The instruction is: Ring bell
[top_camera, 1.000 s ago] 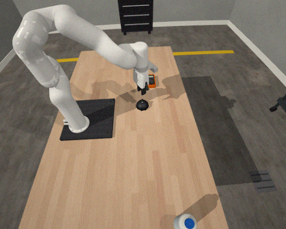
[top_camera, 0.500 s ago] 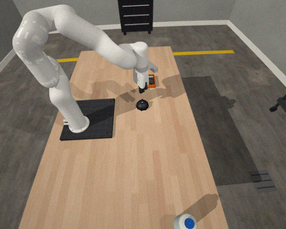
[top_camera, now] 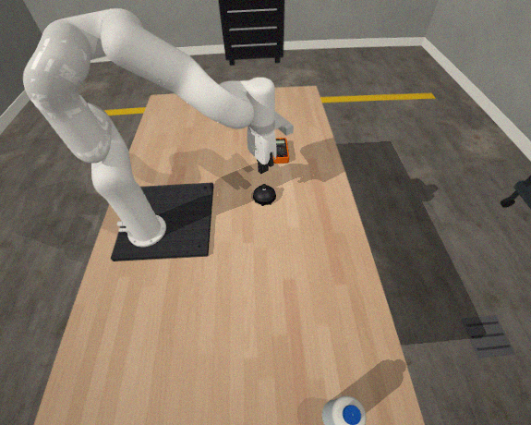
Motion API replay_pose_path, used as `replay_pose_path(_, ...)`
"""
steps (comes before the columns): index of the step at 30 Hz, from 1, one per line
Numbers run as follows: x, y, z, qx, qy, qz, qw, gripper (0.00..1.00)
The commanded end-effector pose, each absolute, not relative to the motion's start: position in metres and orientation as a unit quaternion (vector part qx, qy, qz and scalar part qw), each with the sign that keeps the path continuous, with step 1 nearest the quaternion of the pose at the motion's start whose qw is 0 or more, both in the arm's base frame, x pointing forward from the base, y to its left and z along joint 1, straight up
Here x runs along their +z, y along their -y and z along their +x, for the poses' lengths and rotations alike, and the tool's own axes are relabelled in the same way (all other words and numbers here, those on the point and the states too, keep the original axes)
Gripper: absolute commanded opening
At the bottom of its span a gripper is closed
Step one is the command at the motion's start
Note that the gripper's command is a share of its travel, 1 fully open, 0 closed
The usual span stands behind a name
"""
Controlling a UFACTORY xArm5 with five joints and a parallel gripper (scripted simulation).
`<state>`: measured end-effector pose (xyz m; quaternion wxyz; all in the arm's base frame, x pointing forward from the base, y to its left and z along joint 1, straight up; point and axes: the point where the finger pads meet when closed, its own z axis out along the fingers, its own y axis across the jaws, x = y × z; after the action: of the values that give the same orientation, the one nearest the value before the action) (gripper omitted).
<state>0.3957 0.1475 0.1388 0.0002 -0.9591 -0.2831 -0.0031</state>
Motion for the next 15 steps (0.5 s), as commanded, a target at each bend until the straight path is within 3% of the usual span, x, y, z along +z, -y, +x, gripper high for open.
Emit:
replay_pose_path(1,0.1402,-0.148,0.3968,-0.005,0.283,-0.959,0.0,0.0)
replay_pose_path(15,0.139,-0.148,0.3969,-0.005,0.283,-0.959,0.0,0.0)
